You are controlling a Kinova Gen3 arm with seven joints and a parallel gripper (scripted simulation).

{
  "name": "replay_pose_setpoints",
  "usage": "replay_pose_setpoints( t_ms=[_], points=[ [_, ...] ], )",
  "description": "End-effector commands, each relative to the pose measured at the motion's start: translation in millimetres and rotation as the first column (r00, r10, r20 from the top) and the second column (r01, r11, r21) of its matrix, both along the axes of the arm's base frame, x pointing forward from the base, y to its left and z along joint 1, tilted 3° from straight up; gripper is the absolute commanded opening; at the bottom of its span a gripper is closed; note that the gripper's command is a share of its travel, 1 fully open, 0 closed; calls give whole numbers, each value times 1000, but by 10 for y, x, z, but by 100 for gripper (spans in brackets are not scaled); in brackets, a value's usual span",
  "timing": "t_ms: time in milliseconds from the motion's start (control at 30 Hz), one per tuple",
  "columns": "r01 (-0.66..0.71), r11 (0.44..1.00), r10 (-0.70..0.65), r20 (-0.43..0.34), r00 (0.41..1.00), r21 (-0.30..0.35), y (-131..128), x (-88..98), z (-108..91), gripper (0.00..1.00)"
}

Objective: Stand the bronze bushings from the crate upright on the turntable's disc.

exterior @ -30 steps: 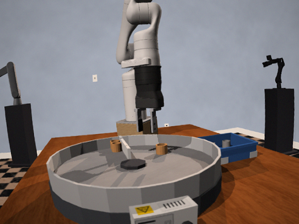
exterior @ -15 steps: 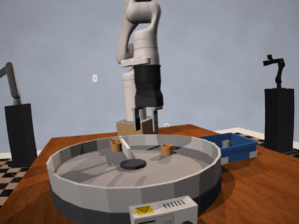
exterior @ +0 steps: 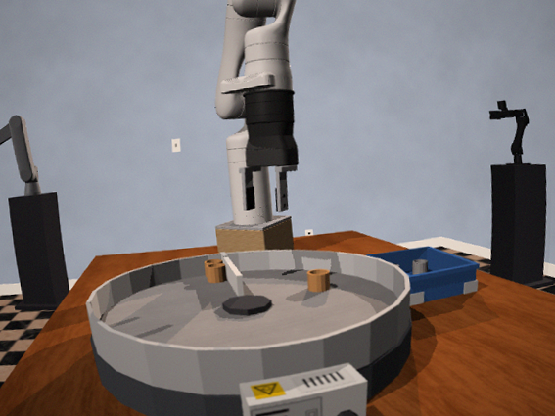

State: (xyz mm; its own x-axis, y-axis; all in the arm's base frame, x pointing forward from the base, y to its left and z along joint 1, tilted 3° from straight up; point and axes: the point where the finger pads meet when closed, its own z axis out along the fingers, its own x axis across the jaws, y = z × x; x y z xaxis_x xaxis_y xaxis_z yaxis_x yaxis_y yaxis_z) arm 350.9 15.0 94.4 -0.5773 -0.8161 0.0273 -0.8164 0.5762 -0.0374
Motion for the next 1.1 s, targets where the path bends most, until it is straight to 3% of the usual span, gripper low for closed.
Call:
replay_pose_setpoints(
  t_ms=[0,267,1067],
  points=[
    [-11,1000,11,30,1000,13,72,72,193,100],
    [-11,1000,11,30,1000,13,76,68,297,100],
    [-11,1000,11,30,1000,13,76,68,299,100]
  ],
)
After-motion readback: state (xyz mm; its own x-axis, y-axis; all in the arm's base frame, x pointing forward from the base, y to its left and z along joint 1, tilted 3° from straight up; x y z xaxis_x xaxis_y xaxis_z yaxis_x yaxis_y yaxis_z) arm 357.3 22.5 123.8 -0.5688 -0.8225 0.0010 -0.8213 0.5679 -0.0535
